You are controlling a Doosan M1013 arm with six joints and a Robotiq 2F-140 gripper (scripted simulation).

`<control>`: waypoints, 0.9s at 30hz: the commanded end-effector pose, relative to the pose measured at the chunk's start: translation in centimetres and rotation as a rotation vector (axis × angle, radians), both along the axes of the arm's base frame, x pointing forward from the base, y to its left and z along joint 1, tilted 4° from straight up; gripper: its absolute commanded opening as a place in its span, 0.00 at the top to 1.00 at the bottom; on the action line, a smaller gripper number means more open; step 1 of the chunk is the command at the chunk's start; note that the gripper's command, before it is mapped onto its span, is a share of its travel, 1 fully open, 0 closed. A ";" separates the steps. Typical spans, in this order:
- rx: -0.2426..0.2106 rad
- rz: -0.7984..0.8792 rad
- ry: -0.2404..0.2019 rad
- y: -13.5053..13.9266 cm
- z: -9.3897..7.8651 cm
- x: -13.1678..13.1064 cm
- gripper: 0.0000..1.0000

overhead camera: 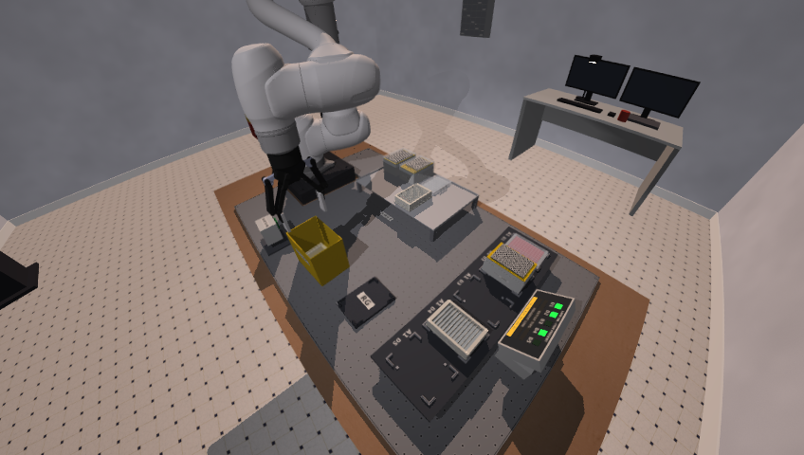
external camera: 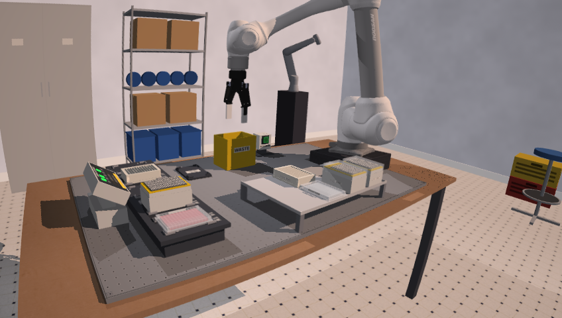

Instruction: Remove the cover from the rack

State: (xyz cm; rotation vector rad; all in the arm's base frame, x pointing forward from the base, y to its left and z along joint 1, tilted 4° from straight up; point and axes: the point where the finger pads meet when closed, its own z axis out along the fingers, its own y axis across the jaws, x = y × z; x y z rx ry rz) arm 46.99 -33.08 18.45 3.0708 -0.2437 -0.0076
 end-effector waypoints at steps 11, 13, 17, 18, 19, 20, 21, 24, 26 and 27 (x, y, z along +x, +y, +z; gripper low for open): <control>-0.003 0.007 -0.006 0.1 2.5 0.2 0.23; -0.003 0.007 -0.006 0.1 2.8 0.2 0.23; -0.003 0.007 -0.006 0.2 3.3 0.2 0.23; -0.003 0.007 -0.006 0.2 3.3 0.2 0.23; -0.003 0.007 -0.006 0.2 3.4 0.2 0.23; -0.003 0.007 -0.006 0.2 3.6 0.2 0.23; -0.003 0.007 -0.006 0.2 3.8 0.2 0.23; -0.003 0.007 -0.006 0.2 4.3 0.3 0.23; -0.003 0.007 -0.006 0.3 4.6 0.3 0.23; -0.003 0.007 -0.006 0.3 4.8 0.3 0.23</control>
